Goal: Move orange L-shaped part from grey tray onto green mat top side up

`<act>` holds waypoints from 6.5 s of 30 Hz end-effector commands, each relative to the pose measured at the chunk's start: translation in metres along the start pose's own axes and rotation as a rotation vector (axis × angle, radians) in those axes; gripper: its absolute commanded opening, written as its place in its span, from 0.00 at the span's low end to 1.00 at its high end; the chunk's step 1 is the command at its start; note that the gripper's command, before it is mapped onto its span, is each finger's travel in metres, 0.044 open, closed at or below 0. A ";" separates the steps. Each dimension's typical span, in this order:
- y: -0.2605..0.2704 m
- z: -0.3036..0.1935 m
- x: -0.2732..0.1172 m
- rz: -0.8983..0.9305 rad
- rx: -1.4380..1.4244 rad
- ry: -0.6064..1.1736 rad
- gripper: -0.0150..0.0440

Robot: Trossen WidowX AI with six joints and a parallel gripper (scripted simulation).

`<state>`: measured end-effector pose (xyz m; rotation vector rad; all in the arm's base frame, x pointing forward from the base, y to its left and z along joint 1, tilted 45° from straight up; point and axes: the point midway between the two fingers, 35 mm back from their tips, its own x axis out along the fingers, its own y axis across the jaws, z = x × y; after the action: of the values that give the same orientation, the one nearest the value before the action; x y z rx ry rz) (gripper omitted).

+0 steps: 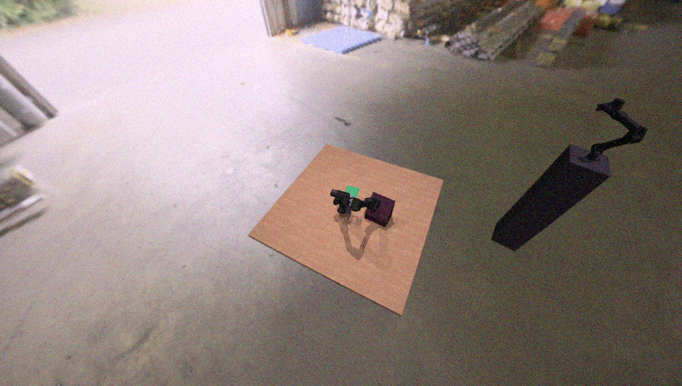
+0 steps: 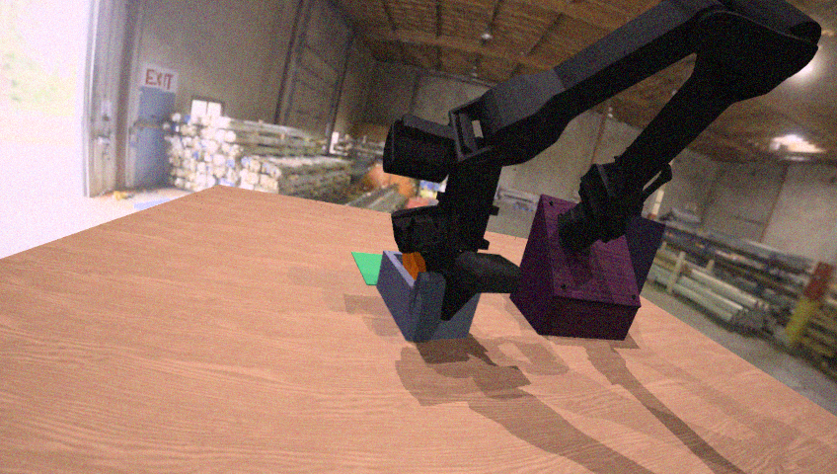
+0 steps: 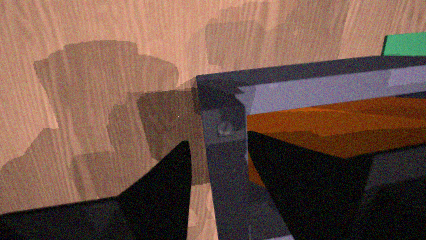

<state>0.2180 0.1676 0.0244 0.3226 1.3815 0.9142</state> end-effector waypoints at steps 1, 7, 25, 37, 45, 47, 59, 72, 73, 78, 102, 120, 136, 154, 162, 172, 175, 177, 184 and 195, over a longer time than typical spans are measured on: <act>0.002 0.000 -0.002 -0.001 0.002 0.002 0.56; 0.010 -0.001 -0.011 -0.004 0.006 0.006 0.56; -0.002 -0.001 -0.108 -0.009 0.007 0.008 0.56; -0.002 0.001 -0.104 -0.009 0.011 0.004 0.56; -0.002 0.001 -0.104 -0.009 0.011 0.004 0.56; -0.002 0.001 -0.104 -0.009 0.011 0.004 0.56; -0.030 0.007 -0.107 -0.015 0.604 0.001 0.73; -0.078 0.010 -0.109 -0.016 1.576 -0.004 0.73; -0.078 0.010 -0.109 -0.016 1.576 -0.004 0.73; -0.078 0.010 -0.109 -0.016 1.576 -0.004 0.73; -0.079 0.010 -0.063 -0.015 1.576 -0.004 0.73; -0.078 0.009 -0.034 -0.013 1.576 -0.003 0.73; -0.079 0.011 -0.034 -0.014 1.571 -0.010 0.42; -0.079 0.010 -0.039 -0.014 1.572 -0.008 0.25; -0.078 0.010 -0.051 -0.014 1.574 -0.006 0.25; -0.078 0.010 -0.067 -0.015 1.575 -0.004 0.25; -0.078 0.010 -0.071 -0.015 1.575 -0.004 0.25; -0.078 0.010 -0.074 -0.015 1.575 -0.004 0.25; -0.078 0.010 -0.085 -0.015 1.576 -0.004 0.25; -0.078 0.010 -0.102 -0.016 1.576 -0.004 0.25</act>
<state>0.2630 0.0523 0.0409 1.4623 1.8422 -0.3933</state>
